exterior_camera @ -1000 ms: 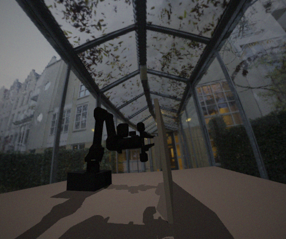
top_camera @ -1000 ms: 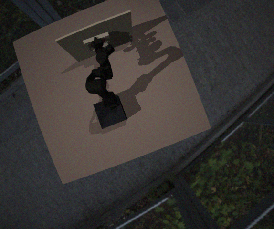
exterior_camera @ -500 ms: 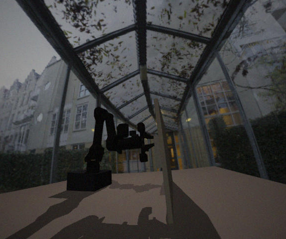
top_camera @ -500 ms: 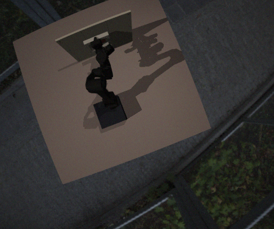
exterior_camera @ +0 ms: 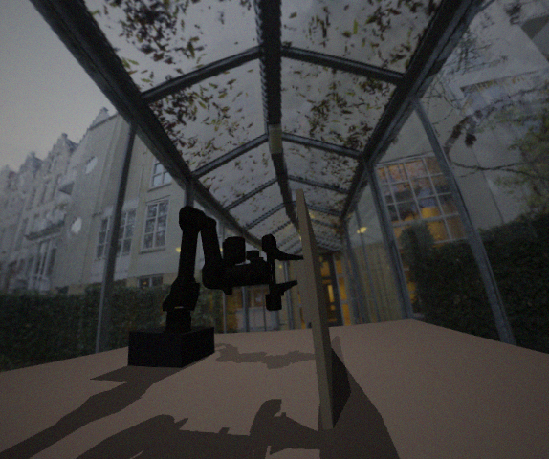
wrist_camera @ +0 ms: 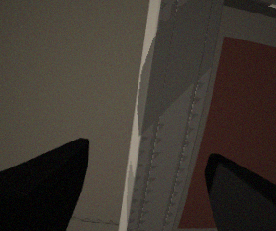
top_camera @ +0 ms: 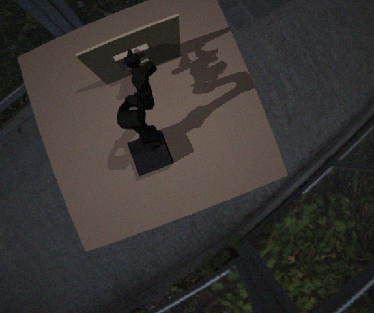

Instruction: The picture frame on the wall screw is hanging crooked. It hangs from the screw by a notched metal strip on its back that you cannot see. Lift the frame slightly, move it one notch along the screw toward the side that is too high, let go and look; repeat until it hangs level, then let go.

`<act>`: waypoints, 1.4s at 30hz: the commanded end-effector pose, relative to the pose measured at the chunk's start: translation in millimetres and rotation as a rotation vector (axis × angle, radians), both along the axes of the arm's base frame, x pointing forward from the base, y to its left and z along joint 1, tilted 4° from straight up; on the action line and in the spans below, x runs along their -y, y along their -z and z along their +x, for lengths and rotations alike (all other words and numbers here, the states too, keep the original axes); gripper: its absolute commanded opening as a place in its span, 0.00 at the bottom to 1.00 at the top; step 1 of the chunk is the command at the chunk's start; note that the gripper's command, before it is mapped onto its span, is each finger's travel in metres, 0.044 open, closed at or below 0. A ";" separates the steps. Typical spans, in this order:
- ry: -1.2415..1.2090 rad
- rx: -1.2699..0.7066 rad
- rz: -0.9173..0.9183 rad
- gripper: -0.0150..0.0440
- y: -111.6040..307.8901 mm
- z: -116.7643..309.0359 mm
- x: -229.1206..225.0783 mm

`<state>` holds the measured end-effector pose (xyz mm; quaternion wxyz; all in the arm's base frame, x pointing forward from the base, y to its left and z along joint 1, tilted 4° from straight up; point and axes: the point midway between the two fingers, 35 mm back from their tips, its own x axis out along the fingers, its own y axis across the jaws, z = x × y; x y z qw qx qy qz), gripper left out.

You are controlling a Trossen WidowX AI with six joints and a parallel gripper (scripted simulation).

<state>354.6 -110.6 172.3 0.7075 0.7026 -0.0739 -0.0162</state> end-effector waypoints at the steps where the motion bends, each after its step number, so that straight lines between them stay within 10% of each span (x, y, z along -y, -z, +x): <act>1: 0.004 -0.003 0.035 0.69 -2.0 -27.7 -1.8; 42: -0.018 0.029 0.296 0.69 -24.1 -189.2 -14.3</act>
